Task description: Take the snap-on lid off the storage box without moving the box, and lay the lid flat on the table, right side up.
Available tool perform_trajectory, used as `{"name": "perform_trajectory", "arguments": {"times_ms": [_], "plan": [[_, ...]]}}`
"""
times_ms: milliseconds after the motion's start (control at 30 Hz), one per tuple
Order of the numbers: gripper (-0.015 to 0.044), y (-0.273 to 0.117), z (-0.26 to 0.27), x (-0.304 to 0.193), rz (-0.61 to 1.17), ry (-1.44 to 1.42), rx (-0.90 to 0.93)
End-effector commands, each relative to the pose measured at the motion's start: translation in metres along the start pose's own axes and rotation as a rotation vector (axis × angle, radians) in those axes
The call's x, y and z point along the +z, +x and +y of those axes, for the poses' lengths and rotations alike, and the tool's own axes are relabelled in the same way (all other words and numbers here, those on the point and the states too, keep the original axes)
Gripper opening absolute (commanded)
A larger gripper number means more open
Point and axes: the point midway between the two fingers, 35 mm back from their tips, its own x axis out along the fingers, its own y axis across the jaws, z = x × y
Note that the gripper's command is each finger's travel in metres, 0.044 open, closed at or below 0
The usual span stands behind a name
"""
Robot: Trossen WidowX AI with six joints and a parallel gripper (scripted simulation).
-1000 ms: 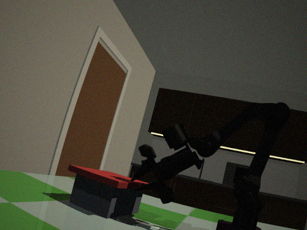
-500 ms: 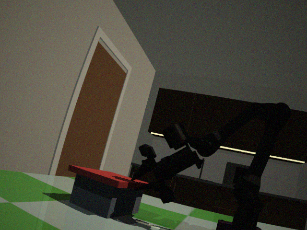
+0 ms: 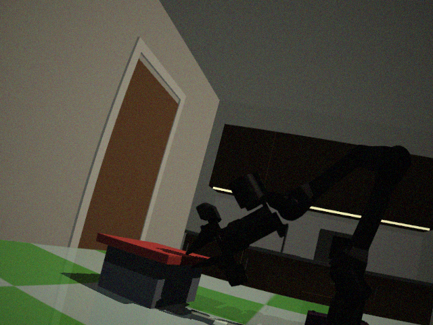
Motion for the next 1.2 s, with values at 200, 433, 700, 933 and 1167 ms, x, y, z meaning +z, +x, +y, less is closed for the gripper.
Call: {"name": "perform_trajectory", "arguments": {"times_ms": [200, 433, 700, 933, 1167], "plan": [[0.0, -0.0023, 0.0022, 0.0001, 0.0, 0.0, 0.002], [0.0, -0.0033, 0.0032, 0.0001, 0.0, 0.0, 0.002], [0.0, -0.0044, 0.0044, 0.0001, 0.0, 0.0, 0.002], [0.0, -0.0053, 0.0055, 0.0001, 0.0, 0.0, 0.002], [0.0, -0.0063, 0.0065, 0.0001, 0.0, 0.0, 0.002]]}}
